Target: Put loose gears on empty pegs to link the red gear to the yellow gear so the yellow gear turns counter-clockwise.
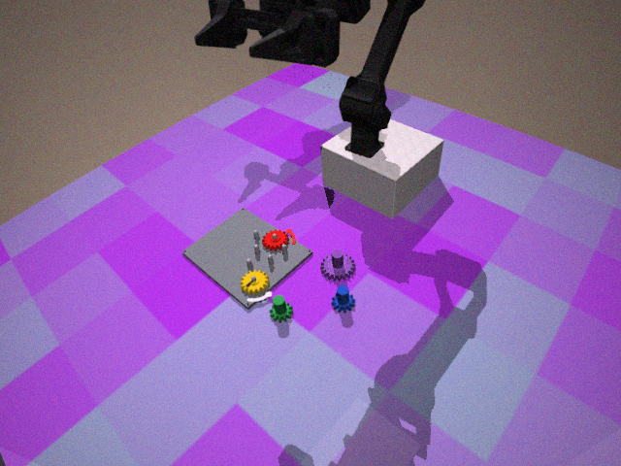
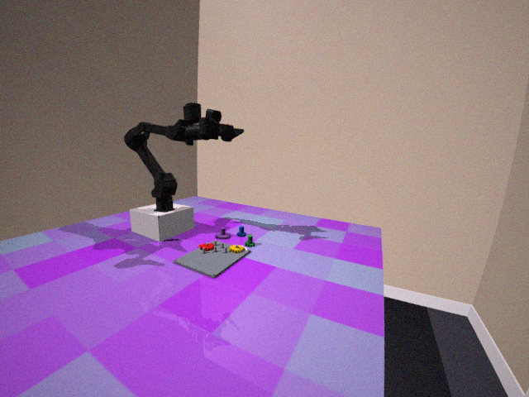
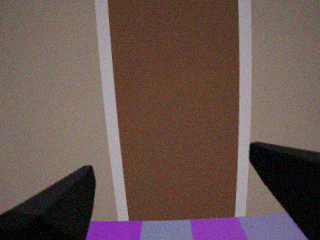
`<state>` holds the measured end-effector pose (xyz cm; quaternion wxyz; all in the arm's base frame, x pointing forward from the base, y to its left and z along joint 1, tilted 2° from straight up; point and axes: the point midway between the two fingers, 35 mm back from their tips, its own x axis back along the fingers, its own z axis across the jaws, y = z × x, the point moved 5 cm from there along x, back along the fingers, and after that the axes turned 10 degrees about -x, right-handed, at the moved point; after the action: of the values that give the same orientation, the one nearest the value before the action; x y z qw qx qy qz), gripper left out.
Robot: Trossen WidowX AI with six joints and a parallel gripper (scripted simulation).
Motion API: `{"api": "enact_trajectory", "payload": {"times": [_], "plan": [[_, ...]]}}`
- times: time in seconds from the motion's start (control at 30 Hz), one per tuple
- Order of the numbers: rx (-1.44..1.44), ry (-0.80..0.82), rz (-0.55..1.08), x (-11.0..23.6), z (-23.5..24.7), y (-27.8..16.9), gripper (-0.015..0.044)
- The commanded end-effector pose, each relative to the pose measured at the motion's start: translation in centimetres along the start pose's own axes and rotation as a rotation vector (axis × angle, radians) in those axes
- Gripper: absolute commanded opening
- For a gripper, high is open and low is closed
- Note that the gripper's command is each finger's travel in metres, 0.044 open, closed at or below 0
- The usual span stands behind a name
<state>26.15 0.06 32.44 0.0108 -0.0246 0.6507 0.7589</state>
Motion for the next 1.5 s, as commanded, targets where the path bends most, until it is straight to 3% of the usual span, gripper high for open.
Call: {"api": "enact_trajectory", "payload": {"times": [0.0, 0.37, 0.53, 0.77, 1.47], "plan": [[0.002, 0.001, 0.011, -0.1, 0.0, -0.2, 0.0426], [0.151, 0.084, 0.703, -3.1, 2.2, -14.0, 0.0440], [0.255, 0.151, 1.055, -1.5, 3.2, -20.5, 0.0440], [0.431, 0.270, 1.577, 3.4, 4.1, -27.8, 0.0440], [0.449, 0.282, 1.627, 3.2, 3.5, -30.3, 0.0440]]}}
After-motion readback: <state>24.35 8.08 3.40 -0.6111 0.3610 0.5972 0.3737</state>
